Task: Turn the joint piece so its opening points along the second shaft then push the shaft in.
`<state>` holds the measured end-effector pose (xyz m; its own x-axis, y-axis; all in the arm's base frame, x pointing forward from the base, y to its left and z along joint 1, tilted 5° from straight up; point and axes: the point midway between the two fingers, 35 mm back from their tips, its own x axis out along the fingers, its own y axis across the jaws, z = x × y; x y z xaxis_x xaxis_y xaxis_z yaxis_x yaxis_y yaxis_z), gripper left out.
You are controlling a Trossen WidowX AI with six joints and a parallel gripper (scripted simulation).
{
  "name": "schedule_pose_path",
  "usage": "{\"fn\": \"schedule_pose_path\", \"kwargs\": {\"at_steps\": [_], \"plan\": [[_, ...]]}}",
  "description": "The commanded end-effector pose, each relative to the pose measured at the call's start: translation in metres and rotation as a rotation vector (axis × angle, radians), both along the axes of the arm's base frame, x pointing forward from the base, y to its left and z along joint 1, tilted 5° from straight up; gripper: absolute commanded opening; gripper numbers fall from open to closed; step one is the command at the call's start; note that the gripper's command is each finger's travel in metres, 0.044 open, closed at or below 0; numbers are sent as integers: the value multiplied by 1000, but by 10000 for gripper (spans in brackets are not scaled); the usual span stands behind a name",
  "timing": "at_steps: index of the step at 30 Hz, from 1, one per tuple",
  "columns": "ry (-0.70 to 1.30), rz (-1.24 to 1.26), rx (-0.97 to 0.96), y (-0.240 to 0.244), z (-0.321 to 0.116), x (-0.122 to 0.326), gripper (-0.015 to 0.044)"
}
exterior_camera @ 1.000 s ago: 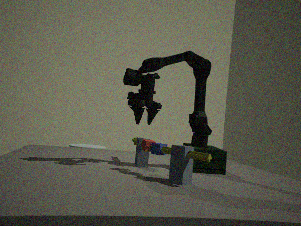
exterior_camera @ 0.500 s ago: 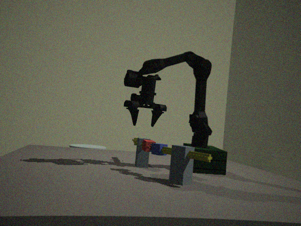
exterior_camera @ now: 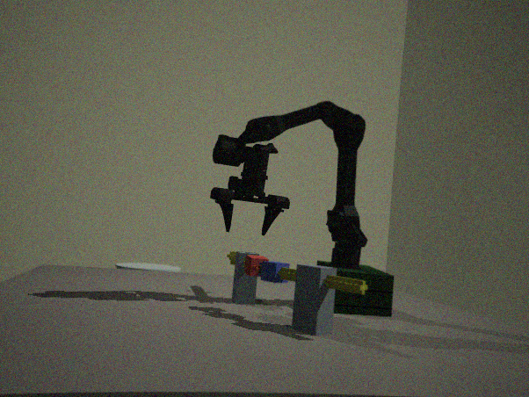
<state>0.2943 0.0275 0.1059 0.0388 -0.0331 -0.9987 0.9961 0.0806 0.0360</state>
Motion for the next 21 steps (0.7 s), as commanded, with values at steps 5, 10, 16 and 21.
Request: {"fn": "schedule_pose_path", "kwargs": {"at_steps": [5,10,16,21], "plan": [[8,-10,-6,3,-38,2,440],[9,-10,-5,5,-65,1,440],[9,-10,-5,6,-77,0,440],[9,-10,-3,25,-76,0,440]]}}
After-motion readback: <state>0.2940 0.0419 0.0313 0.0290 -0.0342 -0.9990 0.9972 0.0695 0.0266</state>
